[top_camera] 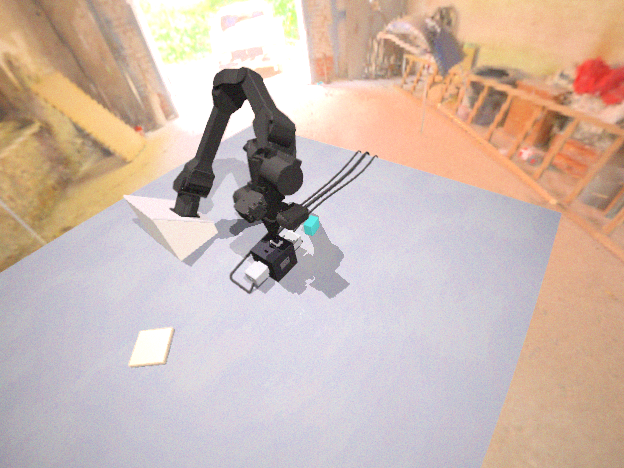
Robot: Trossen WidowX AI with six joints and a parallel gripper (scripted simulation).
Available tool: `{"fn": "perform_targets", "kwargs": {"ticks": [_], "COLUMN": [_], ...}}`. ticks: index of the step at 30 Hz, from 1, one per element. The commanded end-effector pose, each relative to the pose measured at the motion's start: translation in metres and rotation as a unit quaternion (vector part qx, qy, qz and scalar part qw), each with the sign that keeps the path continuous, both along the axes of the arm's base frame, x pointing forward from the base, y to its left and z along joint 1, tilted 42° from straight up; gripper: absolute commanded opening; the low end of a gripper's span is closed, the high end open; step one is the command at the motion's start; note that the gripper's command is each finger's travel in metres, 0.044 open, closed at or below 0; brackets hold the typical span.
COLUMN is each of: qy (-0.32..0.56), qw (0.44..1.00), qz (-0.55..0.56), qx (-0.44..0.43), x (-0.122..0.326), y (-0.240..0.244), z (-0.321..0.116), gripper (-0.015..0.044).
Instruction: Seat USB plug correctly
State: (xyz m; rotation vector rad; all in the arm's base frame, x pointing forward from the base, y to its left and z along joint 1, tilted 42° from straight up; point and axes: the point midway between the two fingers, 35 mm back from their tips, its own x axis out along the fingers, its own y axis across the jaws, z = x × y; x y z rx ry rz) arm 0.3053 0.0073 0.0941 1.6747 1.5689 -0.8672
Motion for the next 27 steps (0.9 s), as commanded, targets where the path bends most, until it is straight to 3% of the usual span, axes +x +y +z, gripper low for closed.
{"fn": "perform_targets", "kwargs": {"ticks": [1, 5, 9, 27], "qy": [0.001, 0.001, 0.000, 0.000], "qw": [1.000, 1.000, 1.000, 1.000], "qz": [0.002, 0.002, 0.000, 0.000], "qx": [0.001, 0.001, 0.000, 0.000], "x": [-0.0002, -0.0002, 0.0000, 0.0000], "y": [0.0025, 0.0025, 0.0000, 0.0000], "z": [-0.0011, -0.0011, 0.0000, 0.0000], "gripper": [0.0000, 0.0000, 0.0095, 0.0095]}}
